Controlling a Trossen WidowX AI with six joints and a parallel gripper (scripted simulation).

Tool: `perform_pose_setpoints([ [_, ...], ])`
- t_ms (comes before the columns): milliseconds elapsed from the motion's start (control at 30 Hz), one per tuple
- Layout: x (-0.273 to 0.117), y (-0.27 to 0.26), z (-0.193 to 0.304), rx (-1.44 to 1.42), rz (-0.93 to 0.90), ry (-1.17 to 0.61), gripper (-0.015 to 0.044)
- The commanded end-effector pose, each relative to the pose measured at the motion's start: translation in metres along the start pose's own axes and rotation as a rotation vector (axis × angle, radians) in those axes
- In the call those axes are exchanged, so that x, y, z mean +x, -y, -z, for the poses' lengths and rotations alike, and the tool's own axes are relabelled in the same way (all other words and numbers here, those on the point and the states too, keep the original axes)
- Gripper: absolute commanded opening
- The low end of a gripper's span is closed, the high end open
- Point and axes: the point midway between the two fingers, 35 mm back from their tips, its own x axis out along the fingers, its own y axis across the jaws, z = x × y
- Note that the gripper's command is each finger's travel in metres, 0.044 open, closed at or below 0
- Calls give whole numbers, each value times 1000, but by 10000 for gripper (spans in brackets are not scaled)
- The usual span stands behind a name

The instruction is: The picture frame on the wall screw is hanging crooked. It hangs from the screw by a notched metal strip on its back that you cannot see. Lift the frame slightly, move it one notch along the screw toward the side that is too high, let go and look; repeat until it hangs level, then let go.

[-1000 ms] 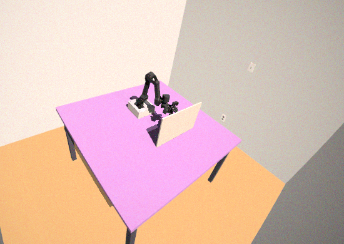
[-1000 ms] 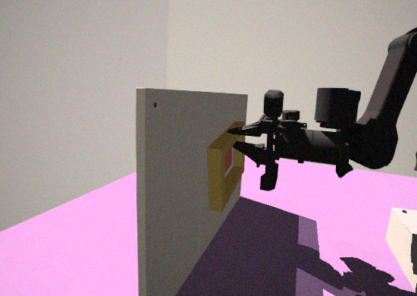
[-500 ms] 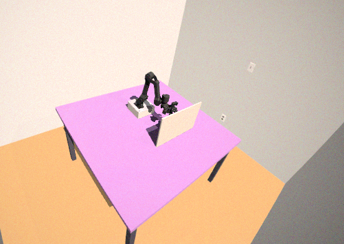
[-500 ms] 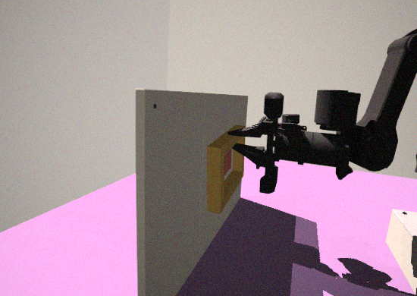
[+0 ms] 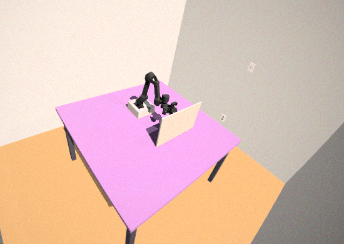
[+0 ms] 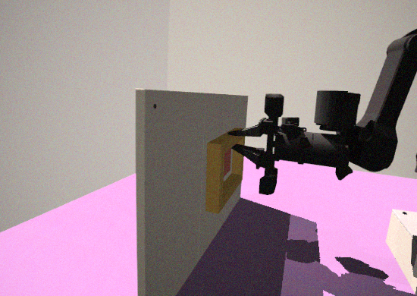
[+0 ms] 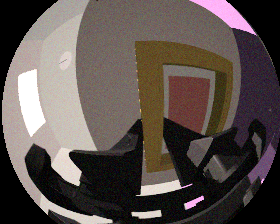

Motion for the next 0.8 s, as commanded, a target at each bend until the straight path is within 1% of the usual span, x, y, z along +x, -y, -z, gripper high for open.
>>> perform_pose_setpoints([
  [0,0,0,0,29,-1,-1,0],
  [233,0,1,0,63,-1,-2,0],
  [567,0,1,0,42,0,0,260],
  [700,-2,0,0,39,0,0,260],
  [767,-18,0,3,12,-1,-1,260],
])
